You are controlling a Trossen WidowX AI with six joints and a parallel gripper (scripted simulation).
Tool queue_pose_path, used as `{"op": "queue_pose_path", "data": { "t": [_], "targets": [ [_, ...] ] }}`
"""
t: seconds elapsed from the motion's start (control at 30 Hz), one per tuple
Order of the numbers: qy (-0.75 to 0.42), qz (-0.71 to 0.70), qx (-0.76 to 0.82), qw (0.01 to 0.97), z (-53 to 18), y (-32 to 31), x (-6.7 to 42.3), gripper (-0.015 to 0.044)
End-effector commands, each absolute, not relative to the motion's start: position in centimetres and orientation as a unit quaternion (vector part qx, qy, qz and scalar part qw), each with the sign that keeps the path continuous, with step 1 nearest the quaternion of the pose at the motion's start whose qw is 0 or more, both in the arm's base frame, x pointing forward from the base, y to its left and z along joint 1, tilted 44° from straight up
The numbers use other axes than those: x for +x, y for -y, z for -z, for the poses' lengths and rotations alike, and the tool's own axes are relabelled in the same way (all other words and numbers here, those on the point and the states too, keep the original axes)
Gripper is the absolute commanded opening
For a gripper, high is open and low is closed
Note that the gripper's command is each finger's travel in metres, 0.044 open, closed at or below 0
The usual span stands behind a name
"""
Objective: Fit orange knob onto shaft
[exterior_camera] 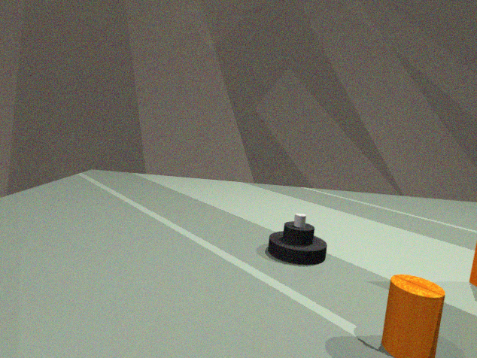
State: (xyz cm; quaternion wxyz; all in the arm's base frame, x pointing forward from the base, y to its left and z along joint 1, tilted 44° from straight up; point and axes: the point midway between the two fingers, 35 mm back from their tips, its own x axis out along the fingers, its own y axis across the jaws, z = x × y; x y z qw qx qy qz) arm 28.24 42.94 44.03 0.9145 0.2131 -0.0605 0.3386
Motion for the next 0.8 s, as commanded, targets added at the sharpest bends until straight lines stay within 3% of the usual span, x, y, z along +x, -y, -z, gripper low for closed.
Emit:
{"op": "queue_pose_path", "data": {
  "t": [0.0,0.37,0.77],
  "targets": [
    [0.061,-0.339,0.213,0.914,-44.0,-42.9,28.2,0.0426],
    [0.116,-0.418,0.417,0.799,-53.5,-38.5,20.8,0.0440],
    [0.104,-0.492,0.722,0.476,-63.9,-24.6,10.7,0.0440]
  ]
}}
